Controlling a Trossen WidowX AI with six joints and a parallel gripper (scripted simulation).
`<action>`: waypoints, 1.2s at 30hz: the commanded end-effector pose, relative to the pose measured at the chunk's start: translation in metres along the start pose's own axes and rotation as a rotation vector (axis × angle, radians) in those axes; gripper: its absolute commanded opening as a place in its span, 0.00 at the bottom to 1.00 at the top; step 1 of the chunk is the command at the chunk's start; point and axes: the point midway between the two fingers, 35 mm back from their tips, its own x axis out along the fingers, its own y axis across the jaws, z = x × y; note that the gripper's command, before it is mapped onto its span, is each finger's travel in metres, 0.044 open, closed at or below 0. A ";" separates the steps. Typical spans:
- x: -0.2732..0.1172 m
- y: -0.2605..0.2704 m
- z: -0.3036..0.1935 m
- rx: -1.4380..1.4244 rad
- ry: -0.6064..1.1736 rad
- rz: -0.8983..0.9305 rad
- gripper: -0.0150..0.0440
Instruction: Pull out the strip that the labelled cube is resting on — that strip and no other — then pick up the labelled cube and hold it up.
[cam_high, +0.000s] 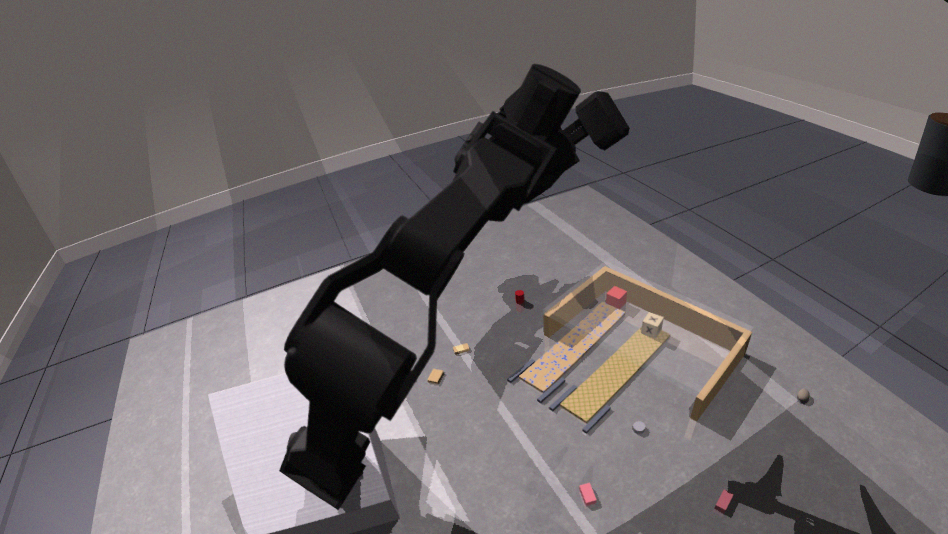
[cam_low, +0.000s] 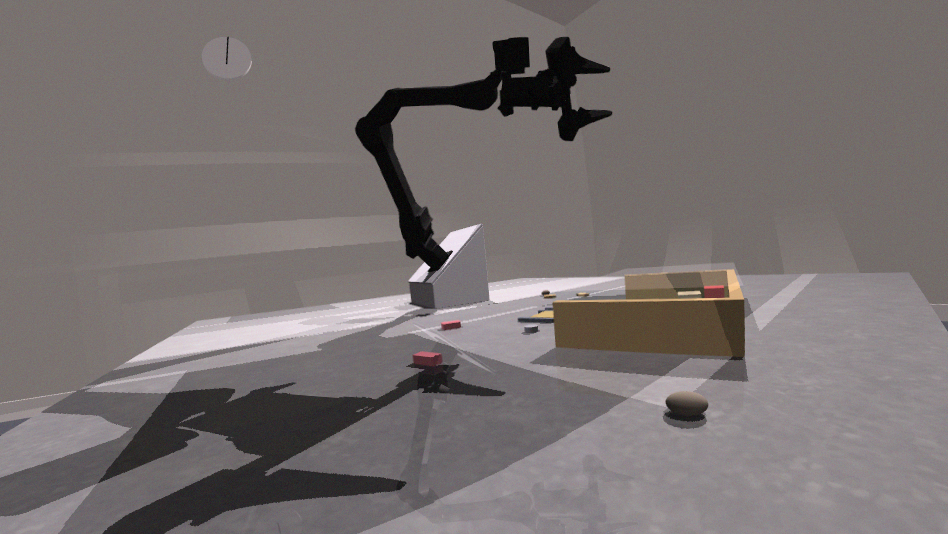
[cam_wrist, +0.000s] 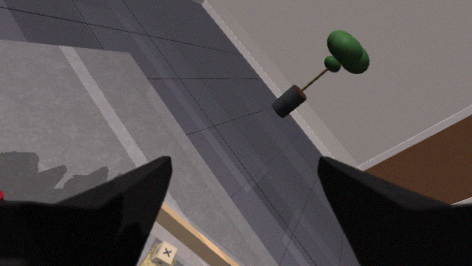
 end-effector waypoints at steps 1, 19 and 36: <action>-0.029 0.034 -0.060 0.341 0.174 -0.043 0.93; -0.094 0.117 -0.168 0.877 0.451 -0.237 0.93; -0.094 0.117 -0.168 0.877 0.451 -0.237 0.93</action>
